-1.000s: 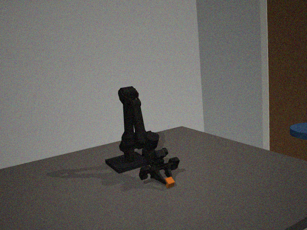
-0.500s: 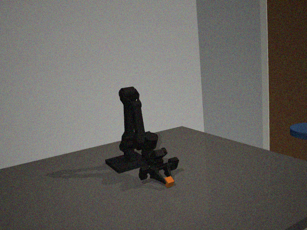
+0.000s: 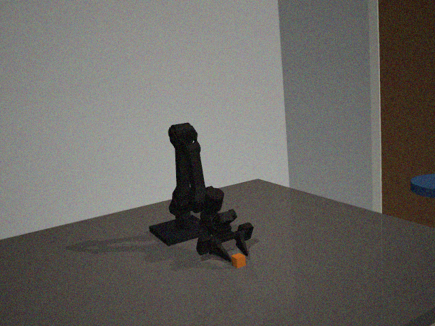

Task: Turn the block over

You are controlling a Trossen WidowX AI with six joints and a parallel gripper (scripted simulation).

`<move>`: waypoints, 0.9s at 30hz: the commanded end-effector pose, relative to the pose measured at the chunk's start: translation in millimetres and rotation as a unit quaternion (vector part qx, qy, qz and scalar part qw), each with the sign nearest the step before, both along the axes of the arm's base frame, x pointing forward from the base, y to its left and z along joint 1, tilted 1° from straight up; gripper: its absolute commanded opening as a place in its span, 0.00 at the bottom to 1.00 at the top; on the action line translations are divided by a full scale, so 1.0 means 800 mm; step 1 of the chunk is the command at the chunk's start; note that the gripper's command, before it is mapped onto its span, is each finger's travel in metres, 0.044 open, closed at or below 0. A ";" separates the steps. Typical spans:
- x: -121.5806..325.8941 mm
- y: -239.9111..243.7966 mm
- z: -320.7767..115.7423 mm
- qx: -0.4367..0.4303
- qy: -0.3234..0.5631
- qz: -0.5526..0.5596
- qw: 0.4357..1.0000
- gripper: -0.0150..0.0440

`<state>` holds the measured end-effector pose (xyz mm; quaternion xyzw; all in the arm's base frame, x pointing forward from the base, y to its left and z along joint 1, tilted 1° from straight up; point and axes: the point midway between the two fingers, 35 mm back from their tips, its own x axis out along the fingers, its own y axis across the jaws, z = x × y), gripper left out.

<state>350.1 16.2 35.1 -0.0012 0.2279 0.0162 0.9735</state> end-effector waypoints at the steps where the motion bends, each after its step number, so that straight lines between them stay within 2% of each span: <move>1: 0.000 -0.001 0.000 -0.004 0.000 -0.001 1.000 0.88; 4: 0.000 -0.001 0.000 -0.004 0.000 -0.001 1.000 1.00; 27: 0.000 -0.001 0.000 -0.004 0.000 -0.001 1.000 1.00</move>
